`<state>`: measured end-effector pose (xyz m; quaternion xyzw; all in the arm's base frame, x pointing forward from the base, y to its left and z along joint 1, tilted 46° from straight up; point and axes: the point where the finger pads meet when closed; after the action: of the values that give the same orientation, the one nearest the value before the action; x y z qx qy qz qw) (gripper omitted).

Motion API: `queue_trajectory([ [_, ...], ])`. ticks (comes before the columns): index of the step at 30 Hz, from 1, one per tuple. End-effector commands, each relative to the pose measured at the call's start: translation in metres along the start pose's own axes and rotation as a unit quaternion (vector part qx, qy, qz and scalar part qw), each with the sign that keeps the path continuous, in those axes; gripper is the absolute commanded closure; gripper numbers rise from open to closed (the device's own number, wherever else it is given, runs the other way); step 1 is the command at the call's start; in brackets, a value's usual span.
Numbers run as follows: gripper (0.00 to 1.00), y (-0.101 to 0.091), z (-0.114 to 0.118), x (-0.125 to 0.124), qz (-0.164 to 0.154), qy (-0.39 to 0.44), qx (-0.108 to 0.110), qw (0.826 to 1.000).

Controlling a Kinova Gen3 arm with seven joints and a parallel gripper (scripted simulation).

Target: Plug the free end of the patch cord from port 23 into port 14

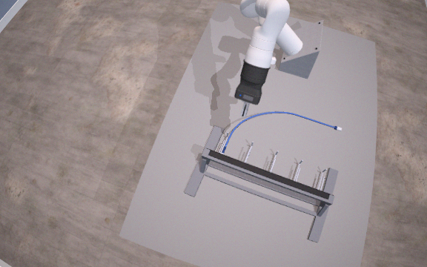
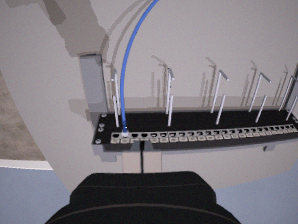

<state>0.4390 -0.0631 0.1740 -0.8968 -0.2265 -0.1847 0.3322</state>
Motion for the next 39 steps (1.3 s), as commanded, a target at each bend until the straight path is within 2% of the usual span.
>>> queue_trajectory([
  [1,1.00,-0.006,0.003,-0.001,-0.002,-0.004,0.000,1.000],
  [12,1.00,-0.019,0.004,0.000,-0.002,-0.004,0.000,1.000],
  [27,1.00,-0.019,0.005,0.001,-0.003,-0.003,0.001,1.000],
  [39,1.00,-0.020,0.015,0.003,-0.002,0.013,0.007,1.000],
])
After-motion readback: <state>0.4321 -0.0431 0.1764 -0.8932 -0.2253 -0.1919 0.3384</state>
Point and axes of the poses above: the point where the finger pads meet when closed, its own y axis out along the fingers, its own z axis across the jaws, x = y × z
